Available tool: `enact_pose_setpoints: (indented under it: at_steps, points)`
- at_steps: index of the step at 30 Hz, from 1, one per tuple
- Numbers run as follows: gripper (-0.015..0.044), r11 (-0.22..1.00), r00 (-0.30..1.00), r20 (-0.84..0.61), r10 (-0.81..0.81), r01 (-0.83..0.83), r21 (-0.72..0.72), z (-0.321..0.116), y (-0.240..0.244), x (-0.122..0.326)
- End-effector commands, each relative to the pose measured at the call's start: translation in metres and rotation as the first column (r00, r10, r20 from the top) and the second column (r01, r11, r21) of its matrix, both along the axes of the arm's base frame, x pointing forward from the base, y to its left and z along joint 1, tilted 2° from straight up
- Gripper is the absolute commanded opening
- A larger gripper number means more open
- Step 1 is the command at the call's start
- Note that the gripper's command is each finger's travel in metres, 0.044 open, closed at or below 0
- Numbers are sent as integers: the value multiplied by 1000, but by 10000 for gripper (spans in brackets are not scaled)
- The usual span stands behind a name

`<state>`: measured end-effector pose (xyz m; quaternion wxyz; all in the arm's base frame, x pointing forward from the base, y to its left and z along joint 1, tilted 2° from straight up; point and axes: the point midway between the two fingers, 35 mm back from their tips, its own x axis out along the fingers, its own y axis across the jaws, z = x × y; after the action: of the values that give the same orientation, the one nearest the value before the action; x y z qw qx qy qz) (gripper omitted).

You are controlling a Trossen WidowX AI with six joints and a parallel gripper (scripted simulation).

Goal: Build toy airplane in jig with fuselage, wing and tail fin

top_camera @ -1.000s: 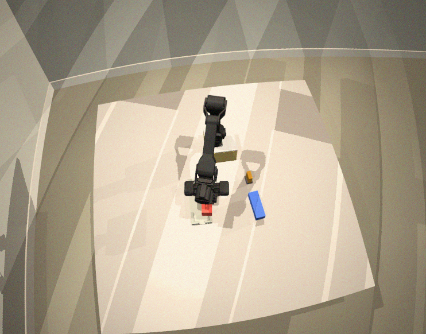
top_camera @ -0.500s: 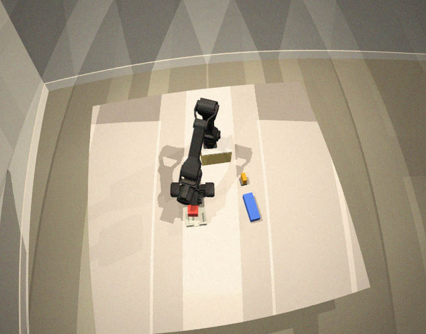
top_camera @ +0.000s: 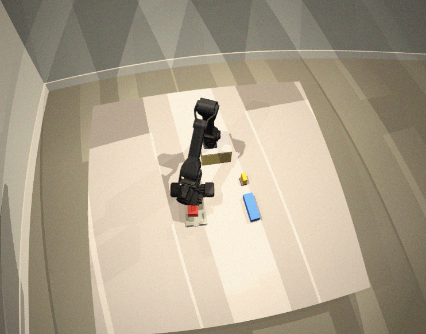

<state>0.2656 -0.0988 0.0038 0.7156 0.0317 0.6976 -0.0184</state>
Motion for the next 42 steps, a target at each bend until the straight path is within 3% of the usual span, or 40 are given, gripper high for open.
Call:
enact_pose_setpoints:
  at_steps: [1, 31, 38, 42]
  points:
    - [195, 1000, 1000, 2, 5, -5, -1, 0, 0, 0]
    - [195, 1000, 1000, 2, 5, -5, 0, -40, 0, 2]
    - [148, 1000, 1000, -1, 3, -3, 1, -38, 0, 1]
    - [43, 1000, 1000, -1, 3, -3, 1, -38, 0, 1]
